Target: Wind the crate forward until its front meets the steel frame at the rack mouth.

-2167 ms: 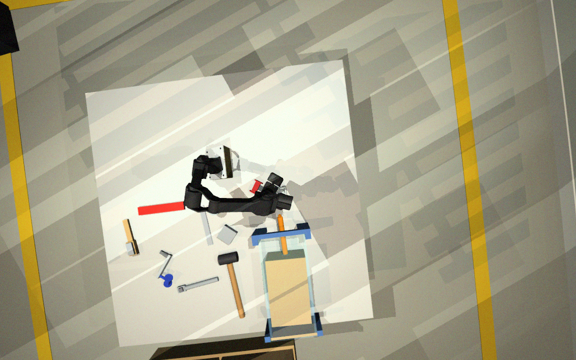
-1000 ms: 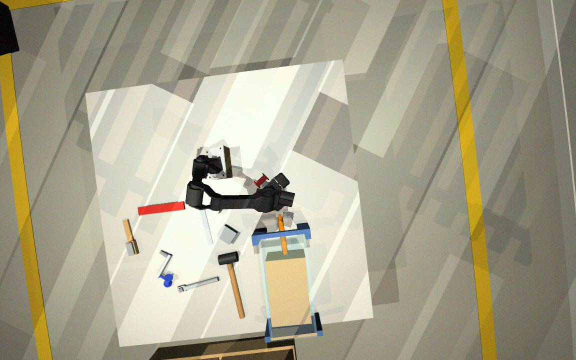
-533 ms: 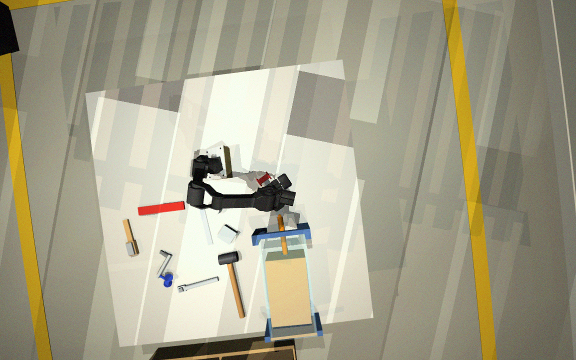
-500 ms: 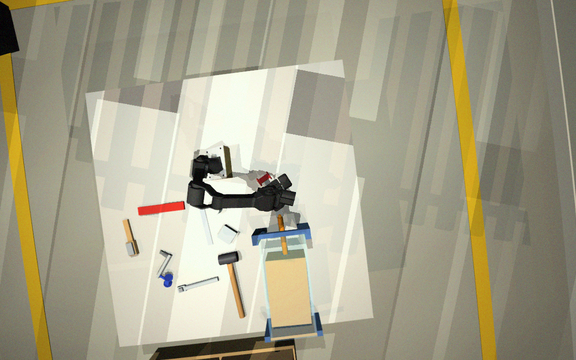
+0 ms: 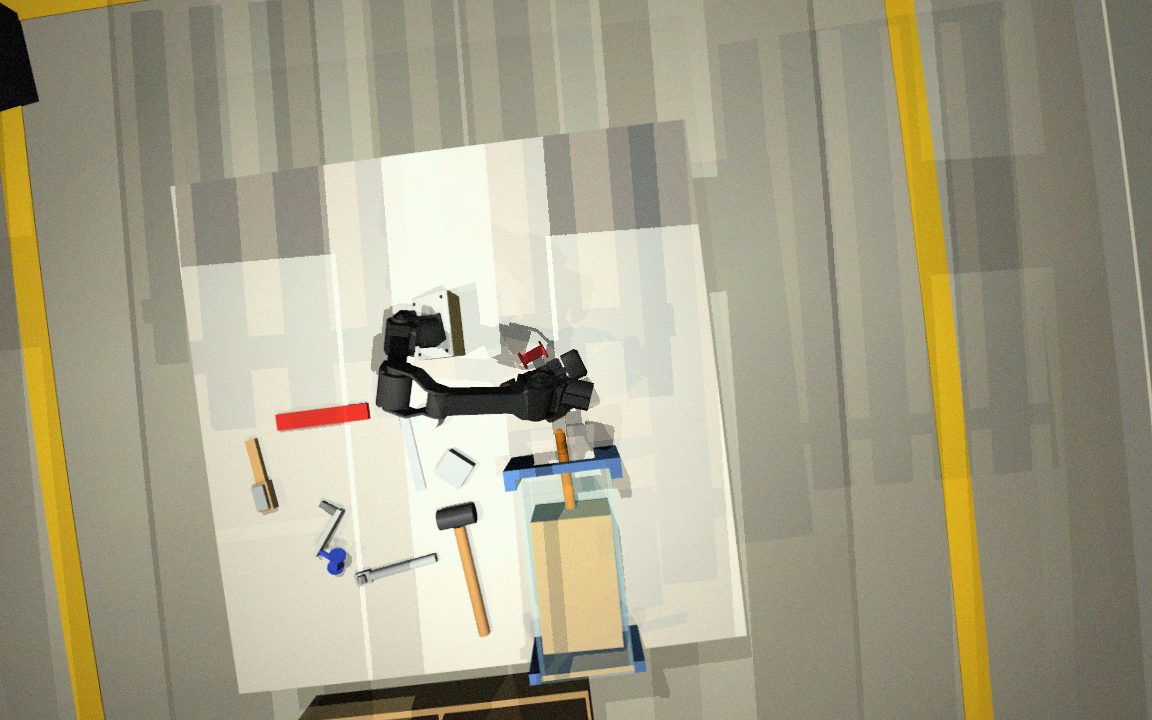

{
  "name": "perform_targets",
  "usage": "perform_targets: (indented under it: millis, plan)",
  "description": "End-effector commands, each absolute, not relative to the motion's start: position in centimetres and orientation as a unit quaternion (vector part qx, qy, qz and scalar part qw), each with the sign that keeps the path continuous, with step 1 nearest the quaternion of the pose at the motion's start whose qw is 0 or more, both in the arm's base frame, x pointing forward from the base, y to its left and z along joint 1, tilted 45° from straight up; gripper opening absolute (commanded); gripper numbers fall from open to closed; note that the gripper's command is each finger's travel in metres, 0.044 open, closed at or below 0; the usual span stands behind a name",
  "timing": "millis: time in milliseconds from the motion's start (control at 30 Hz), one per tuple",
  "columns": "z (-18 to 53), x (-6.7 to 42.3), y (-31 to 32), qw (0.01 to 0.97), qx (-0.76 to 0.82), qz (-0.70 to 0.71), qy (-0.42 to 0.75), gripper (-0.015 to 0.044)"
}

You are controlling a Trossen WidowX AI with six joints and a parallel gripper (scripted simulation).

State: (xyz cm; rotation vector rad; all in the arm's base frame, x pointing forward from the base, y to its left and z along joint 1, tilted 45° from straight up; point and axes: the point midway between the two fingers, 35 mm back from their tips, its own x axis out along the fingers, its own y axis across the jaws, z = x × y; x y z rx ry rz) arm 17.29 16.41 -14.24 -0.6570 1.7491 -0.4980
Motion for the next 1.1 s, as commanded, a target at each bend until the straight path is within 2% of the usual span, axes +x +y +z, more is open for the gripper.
perform_targets:
  millis: [0,1067]
  plan:
    - [-14.50,17.30,16.29,0.571,-0.275,-0.218,0.742,0.0000]
    - [-15.16,17.07,15.86,0.577,-0.262,-0.232,0.738,0.0000]
